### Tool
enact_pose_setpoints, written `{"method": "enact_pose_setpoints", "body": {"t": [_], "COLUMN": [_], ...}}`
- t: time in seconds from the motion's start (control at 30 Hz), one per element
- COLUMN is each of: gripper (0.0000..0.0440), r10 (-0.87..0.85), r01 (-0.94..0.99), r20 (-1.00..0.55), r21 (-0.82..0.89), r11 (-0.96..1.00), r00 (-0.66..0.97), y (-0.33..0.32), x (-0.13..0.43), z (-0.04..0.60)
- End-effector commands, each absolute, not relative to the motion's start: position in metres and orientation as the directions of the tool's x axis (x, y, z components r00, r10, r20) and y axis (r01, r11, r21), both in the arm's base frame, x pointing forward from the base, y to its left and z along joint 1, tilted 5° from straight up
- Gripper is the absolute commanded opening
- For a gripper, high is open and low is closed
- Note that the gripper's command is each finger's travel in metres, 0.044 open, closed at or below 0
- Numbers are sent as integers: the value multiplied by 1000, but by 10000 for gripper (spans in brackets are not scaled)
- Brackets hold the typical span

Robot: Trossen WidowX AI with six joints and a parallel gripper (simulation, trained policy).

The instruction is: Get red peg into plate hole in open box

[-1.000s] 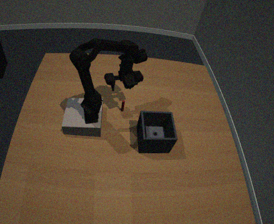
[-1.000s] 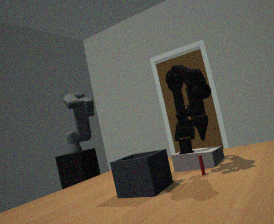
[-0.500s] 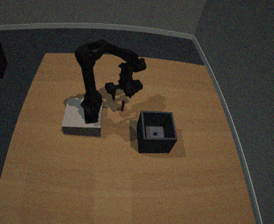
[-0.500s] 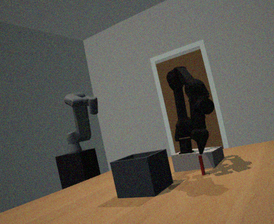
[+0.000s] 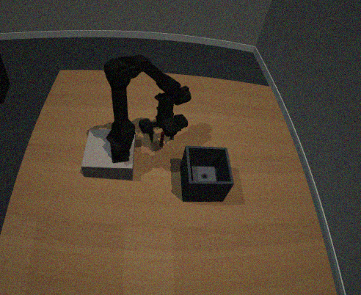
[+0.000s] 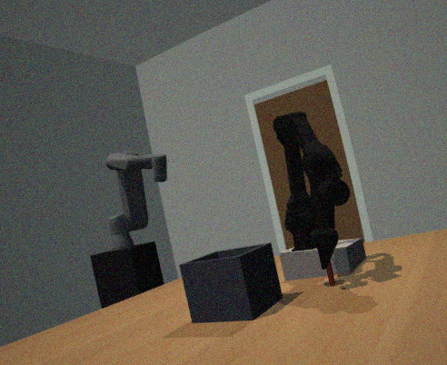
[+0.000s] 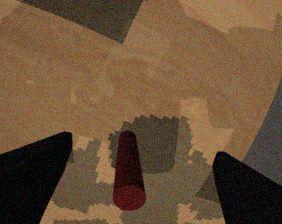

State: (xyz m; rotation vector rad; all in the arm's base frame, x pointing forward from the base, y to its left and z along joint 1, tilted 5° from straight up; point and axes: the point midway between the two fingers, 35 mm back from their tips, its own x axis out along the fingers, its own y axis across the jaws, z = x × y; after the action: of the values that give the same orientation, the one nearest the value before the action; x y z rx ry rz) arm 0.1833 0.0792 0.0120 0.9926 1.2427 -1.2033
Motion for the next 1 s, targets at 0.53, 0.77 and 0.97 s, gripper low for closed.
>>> {"method": "enact_pose_setpoints", "body": {"t": [0.53, 0.77, 0.97], "gripper": [2, 0, 0], "r10": [-70, -56, -33], "r01": [980, 982, 980], "r20": [-997, -997, -994], "r21": [-27, 42, 101], "r11": [198, 182, 169], "r00": [-14, 53, 108], "y": [96, 93, 93], "x": [202, 219, 233], "z": [-19, -2, 18]}}
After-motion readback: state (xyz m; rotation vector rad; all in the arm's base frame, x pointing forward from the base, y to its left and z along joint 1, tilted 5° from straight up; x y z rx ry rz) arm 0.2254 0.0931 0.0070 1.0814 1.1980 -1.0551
